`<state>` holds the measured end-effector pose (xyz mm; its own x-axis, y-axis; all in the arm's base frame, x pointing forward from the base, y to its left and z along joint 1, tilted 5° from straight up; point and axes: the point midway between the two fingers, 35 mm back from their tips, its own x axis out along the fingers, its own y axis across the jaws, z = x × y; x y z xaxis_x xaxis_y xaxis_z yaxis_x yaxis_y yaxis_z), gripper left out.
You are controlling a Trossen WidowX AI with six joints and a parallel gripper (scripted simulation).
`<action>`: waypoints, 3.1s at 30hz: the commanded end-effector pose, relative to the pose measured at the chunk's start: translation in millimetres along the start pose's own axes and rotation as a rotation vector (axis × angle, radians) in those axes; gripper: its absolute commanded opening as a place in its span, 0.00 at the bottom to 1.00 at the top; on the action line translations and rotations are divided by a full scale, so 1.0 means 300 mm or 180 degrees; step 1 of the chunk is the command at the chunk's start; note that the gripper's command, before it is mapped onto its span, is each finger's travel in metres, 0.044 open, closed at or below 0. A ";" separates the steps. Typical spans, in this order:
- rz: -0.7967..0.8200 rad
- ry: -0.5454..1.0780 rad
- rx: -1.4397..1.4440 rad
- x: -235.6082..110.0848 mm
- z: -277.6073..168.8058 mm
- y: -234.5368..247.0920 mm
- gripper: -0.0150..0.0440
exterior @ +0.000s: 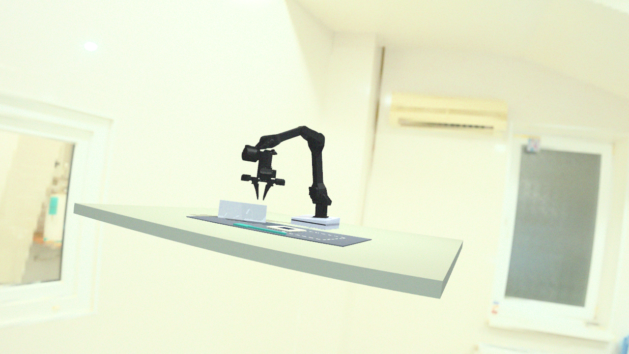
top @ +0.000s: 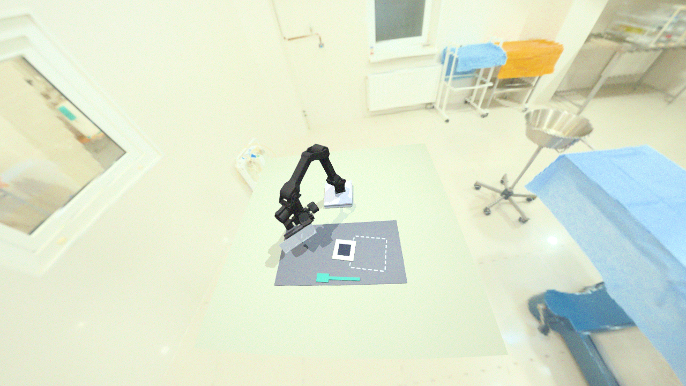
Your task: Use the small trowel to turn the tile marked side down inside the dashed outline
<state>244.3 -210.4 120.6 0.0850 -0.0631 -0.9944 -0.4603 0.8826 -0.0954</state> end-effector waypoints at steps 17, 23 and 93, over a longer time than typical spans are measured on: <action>-0.0017 0.0005 -0.0011 0.069 0.017 0.011 0.42; -0.0017 0.0005 -0.0011 0.075 0.021 0.011 0.42; -0.0017 0.0005 -0.0011 0.075 0.021 0.011 0.42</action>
<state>249.4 -205.7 100.4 0.0883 -0.0696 -0.9937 -0.4653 0.8791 -0.1029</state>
